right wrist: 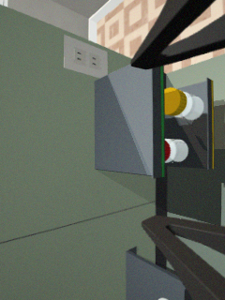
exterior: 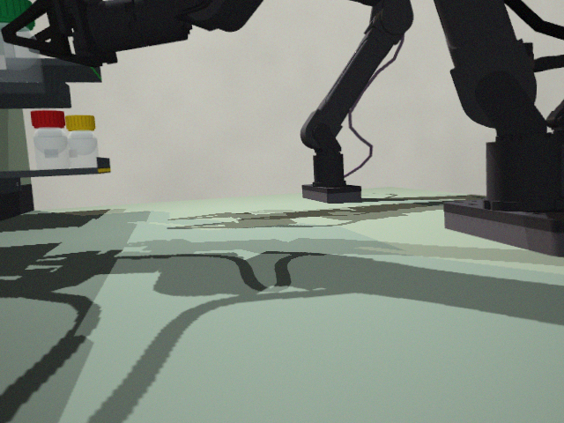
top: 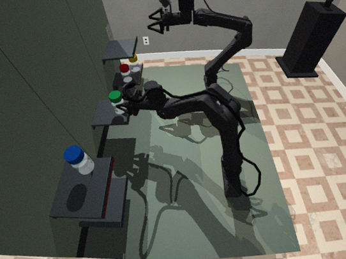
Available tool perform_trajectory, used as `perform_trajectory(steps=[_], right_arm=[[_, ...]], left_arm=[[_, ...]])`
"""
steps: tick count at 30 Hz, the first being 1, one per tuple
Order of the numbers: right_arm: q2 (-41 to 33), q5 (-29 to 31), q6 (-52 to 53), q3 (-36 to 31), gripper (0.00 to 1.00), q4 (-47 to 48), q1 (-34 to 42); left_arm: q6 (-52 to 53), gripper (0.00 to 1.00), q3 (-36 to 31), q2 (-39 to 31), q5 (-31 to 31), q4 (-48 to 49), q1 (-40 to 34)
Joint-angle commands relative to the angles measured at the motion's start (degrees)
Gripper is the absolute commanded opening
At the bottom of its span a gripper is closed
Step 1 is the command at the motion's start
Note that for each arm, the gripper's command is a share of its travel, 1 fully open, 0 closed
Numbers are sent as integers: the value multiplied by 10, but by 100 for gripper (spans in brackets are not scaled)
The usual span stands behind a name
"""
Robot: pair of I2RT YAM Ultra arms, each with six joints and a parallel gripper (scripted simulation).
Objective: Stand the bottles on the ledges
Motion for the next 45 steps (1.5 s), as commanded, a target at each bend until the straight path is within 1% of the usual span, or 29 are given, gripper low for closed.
perform_trajectory(steps=[1,3,4,12,23,25,27,28,31,34,42,45], right_arm=[[8,5,-4,20,100,-3,7],[3,1,-1,15,100,-3,4],[3,1,-1,15,100,-3,4],[3,1,-1,15,100,-3,4],[3,1,-1,15,100,-3,4],[3,1,-1,15,100,-3,4],[3,1,-1,15,100,-3,4],[3,1,-1,15,100,-3,4],[3,1,-1,15,100,-3,4],[3,1,-1,15,100,-3,4],[3,9,-1,15,100,-3,4],[1,42,2,10,100,13,20]], left_arm=[[0,60,5,-8,0,25,2],[0,83,5,-8,0,25,2],[0,87,5,-7,0,25,2],[-3,87,-21,-29,-2,41,-5],[-9,87,-76,-77,-25,47,-25],[-9,87,-76,-77,-25,47,-25],[-10,87,-109,-108,-36,49,-36],[-11,87,-129,-125,-43,29,-43],[-13,87,-184,-181,-64,21,-65],[-13,87,-219,-224,-83,13,-83],[-2,87,-203,-223,-80,10,-78],[3,87,-212,-240,-62,-19,-70]])
